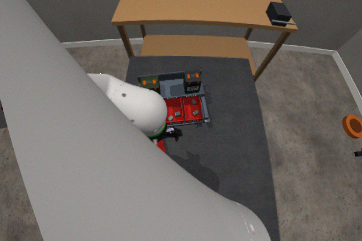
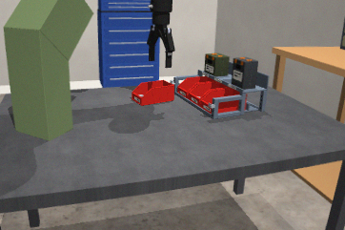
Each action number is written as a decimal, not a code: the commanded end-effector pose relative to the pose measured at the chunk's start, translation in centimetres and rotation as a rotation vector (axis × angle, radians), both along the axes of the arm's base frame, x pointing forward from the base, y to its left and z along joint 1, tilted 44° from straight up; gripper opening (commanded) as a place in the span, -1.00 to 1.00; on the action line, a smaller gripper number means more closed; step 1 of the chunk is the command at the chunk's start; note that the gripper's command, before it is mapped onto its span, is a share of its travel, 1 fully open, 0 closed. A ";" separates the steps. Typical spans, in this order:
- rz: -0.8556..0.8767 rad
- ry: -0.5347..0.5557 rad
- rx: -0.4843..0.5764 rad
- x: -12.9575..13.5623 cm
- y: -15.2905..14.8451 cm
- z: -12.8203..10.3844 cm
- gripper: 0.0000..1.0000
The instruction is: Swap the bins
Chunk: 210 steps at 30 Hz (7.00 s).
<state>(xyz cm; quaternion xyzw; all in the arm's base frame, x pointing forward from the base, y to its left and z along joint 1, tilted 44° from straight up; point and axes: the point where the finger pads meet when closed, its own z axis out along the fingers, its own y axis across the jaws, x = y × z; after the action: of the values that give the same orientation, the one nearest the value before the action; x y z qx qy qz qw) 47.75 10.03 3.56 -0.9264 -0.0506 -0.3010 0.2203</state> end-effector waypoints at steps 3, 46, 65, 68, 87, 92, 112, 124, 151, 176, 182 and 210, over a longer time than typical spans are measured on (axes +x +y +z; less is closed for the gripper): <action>-0.003 -0.003 -0.001 0.0 -0.1 -0.1 1.00; -0.006 -0.005 -0.001 -0.1 -0.2 -0.1 -0.80; -0.006 -0.005 -0.001 -0.1 -0.2 -0.1 -0.53; -0.006 -0.005 -0.001 -0.1 -0.2 -0.1 -0.53; -0.006 -0.005 -0.001 -0.1 -0.2 -0.1 -0.53; -0.006 -0.005 -0.001 -0.1 -0.2 -0.1 -0.53; -0.005 -0.005 -0.002 0.6 0.4 -1.1 -0.53; -0.005 -0.005 -0.002 1.7 1.2 -2.5 -0.53; -0.005 -0.005 -0.002 3.7 2.7 -5.1 -0.53; -0.005 -0.005 -0.002 3.7 2.7 -5.2 -0.53; -0.005 -0.005 -0.002 3.7 2.7 -5.2 -0.53; -0.005 -0.005 -0.002 3.8 2.7 -5.3 -0.53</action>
<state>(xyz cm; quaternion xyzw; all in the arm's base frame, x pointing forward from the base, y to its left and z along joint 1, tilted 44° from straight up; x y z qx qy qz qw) 51.51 12.77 -1.71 -0.9261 -0.0492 -0.3033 0.2188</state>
